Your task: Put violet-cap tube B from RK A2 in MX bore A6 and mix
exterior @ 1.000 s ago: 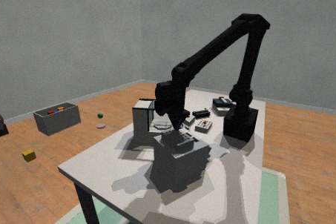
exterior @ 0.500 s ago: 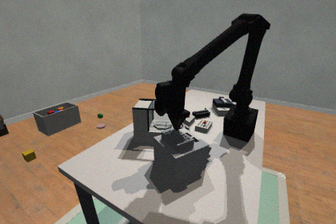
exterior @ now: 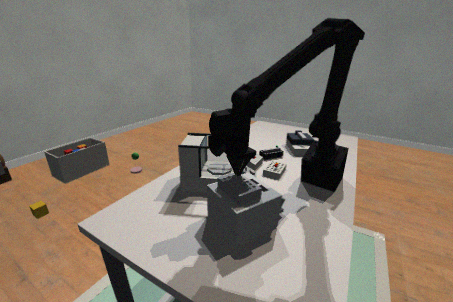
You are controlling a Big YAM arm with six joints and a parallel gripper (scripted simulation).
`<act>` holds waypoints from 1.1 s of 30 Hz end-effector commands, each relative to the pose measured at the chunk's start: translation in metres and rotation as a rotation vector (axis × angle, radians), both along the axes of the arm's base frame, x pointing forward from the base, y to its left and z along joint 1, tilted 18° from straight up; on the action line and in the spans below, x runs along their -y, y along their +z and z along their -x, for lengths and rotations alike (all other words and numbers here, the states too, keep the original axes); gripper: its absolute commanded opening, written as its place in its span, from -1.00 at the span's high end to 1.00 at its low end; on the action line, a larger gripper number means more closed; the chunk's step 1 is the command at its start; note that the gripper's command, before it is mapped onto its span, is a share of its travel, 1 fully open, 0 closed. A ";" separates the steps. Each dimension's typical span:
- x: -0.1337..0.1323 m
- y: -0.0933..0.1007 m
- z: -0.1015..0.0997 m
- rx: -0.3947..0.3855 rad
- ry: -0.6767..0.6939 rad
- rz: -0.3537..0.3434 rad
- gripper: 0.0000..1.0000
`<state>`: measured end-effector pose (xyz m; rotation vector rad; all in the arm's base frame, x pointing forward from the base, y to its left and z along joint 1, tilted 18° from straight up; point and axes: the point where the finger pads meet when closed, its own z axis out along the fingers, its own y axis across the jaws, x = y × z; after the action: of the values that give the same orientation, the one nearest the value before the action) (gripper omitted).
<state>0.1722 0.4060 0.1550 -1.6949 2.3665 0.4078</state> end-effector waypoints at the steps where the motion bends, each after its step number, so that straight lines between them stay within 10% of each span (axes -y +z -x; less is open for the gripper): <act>1: 0.000 -0.023 -0.004 -0.003 0.003 0.023 0.28; 28: 0.008 -0.011 -0.002 -0.014 0.006 0.041 0.28; 33: 0.000 0.031 -0.011 0.024 -0.002 -0.029 0.28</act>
<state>0.1717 0.3994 0.1537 -1.7042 2.3830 0.3941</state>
